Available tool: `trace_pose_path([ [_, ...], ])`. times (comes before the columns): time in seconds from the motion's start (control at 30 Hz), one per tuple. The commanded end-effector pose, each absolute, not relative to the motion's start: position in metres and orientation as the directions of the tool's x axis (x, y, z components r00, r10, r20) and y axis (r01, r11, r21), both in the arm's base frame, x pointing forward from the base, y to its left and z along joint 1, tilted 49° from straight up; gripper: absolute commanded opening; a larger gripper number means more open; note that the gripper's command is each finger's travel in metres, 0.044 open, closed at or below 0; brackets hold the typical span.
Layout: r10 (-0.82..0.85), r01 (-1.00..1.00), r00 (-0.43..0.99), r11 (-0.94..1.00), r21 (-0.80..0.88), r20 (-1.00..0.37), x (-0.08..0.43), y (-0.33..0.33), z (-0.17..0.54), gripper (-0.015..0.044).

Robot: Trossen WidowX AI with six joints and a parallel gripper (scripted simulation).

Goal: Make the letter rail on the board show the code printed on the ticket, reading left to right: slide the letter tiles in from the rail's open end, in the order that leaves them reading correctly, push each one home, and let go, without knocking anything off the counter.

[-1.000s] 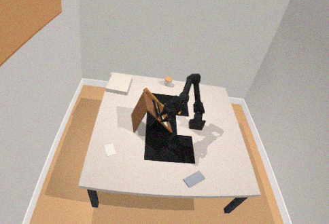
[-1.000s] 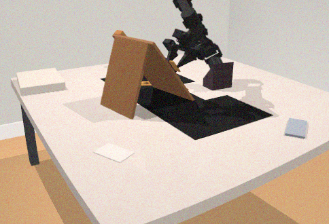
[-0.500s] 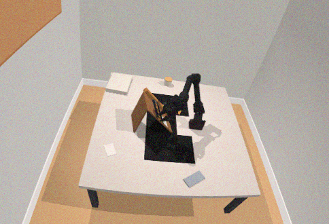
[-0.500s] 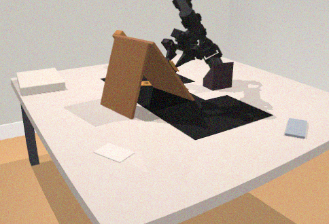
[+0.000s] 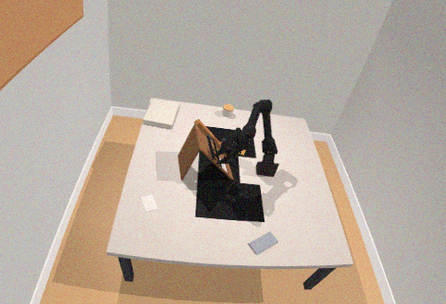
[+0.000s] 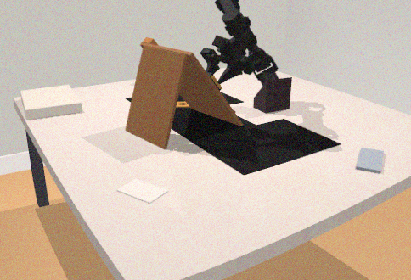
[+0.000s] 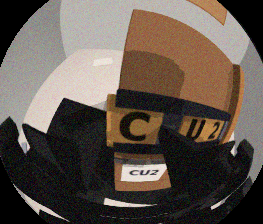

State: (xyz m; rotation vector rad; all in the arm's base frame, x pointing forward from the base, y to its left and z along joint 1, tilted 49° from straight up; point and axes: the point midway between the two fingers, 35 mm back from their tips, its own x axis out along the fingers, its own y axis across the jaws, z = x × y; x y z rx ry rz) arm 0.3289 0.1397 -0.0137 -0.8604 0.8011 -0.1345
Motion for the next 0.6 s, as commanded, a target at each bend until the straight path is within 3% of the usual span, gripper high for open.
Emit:
trace_pose_path([
  [0.0, -0.406, -0.203, 0.709, 0.666, -0.718, -0.577, 0.3295, 0.1382, -0.0110, 0.0000],
  [0.57, -0.407, -0.203, 0.709, 0.665, -0.718, -0.577, 0.3318, 0.1316, -0.0024, 0.0000],
])
